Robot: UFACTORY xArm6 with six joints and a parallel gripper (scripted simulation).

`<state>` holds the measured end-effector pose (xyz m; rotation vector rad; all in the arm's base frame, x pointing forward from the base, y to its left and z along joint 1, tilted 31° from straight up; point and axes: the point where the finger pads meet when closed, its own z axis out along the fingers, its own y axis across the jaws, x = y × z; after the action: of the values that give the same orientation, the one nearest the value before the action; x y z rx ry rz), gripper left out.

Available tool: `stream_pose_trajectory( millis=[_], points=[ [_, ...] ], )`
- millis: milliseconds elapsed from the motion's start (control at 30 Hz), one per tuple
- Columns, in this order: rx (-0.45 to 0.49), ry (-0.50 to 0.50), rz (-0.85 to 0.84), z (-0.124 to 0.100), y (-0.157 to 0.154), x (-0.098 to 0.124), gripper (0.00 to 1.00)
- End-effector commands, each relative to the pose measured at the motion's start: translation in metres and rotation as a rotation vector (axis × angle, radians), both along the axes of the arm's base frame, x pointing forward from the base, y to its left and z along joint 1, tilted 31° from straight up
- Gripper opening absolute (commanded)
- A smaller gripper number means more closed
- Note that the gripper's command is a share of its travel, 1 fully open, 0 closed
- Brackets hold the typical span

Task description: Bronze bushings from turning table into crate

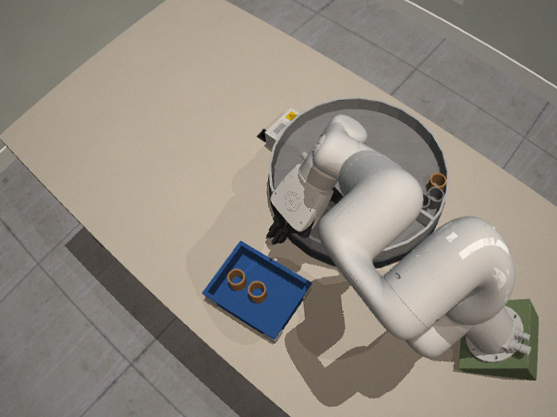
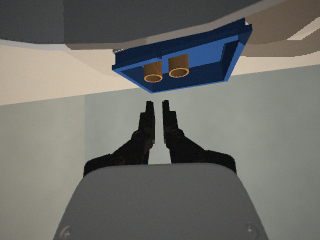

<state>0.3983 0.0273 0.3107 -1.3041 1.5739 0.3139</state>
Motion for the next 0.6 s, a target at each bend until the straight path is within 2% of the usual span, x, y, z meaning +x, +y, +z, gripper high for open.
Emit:
stream_pose_trajectory(
  millis=[0,133,200,233,567],
  points=[
    [0.001,-0.003,0.010,-0.014,-0.034,-0.019,0.11],
    [0.001,-0.003,0.010,-0.028,-0.060,-0.033,0.11],
    [0.001,-0.003,0.010,-0.028,-0.060,-0.033,0.11],
    [0.001,-0.003,0.010,-0.038,-0.079,-0.043,0.11],
    [0.002,-0.003,0.010,-0.070,-0.141,-0.077,0.11]
  ],
)
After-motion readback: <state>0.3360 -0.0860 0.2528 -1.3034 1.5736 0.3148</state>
